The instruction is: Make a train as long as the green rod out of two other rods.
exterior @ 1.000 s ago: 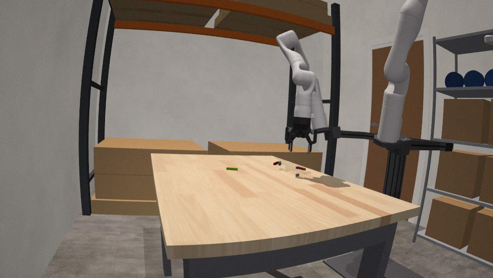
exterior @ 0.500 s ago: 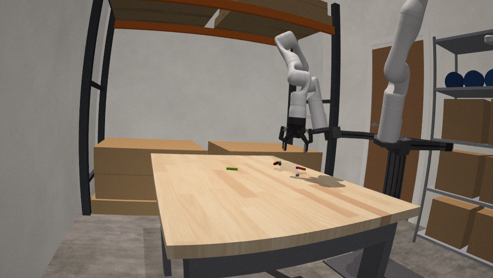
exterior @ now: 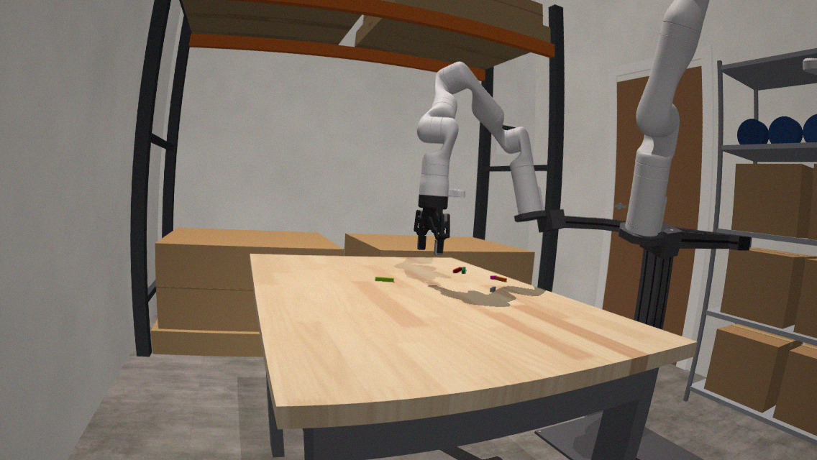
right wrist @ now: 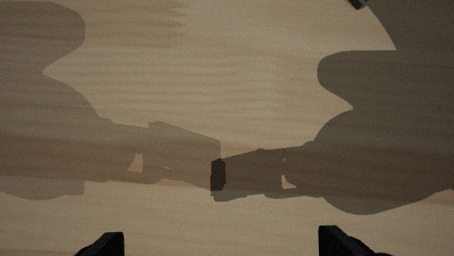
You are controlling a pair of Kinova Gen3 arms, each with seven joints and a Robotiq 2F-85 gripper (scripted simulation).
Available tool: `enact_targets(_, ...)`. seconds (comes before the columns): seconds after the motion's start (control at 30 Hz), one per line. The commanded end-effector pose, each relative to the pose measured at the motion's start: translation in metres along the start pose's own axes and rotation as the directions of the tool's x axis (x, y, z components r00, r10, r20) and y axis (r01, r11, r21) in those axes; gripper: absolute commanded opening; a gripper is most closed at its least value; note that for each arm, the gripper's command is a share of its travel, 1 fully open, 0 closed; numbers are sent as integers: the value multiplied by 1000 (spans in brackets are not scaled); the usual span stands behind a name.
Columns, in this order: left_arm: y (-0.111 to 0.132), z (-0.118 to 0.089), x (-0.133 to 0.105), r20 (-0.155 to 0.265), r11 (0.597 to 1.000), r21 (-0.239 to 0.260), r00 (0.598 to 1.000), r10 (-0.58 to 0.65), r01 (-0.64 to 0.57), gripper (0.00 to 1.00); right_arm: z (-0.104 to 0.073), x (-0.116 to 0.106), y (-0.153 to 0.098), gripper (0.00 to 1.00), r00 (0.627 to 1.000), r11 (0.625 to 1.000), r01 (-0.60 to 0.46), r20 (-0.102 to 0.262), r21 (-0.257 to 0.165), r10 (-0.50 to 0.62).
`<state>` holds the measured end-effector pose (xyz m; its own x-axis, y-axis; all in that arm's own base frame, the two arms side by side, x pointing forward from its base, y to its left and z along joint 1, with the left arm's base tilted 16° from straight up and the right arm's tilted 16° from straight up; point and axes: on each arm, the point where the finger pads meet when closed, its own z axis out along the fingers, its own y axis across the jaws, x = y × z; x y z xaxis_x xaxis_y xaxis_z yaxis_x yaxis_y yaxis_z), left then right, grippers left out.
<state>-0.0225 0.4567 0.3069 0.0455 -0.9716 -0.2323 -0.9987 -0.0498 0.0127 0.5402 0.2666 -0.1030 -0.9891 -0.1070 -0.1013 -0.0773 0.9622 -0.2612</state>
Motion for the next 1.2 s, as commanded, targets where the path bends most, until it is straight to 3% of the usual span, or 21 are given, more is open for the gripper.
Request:
enact_targets(0.0,0,-1,0,2,1000,0,1000,0,0,1000,2,-33,-25,1000,986,986,-167,-3,2,167)
enact_targets(0.07,0,-1,0,2,1000,0,1000,0,0,1000,4,-50,-41,1000,967,967,-254,-3,0,254)
enact_targets(0.13,0,-1,0,2,1000,0,1000,0,0,1000,4,-50,-41,1000,967,967,-254,-3,0,254)
enact_targets(0.27,0,-1,0,2,1000,0,1000,0,0,1000,6,-82,-75,1000,906,906,-423,-1,-5,423)
enact_targets(0.4,0,-1,0,2,1000,0,1000,0,0,1000,6,-86,-80,1000,895,895,-445,-1,-6,445)
enact_targets(0.43,0,-1,0,2,1000,0,1000,0,0,1000,6,-86,-80,317,895,895,-445,-1,-6,445)
enact_targets(1.17,0,-1,0,2,1000,0,1000,0,0,1000,6,-86,-80,317,895,895,-445,-1,-6,445)
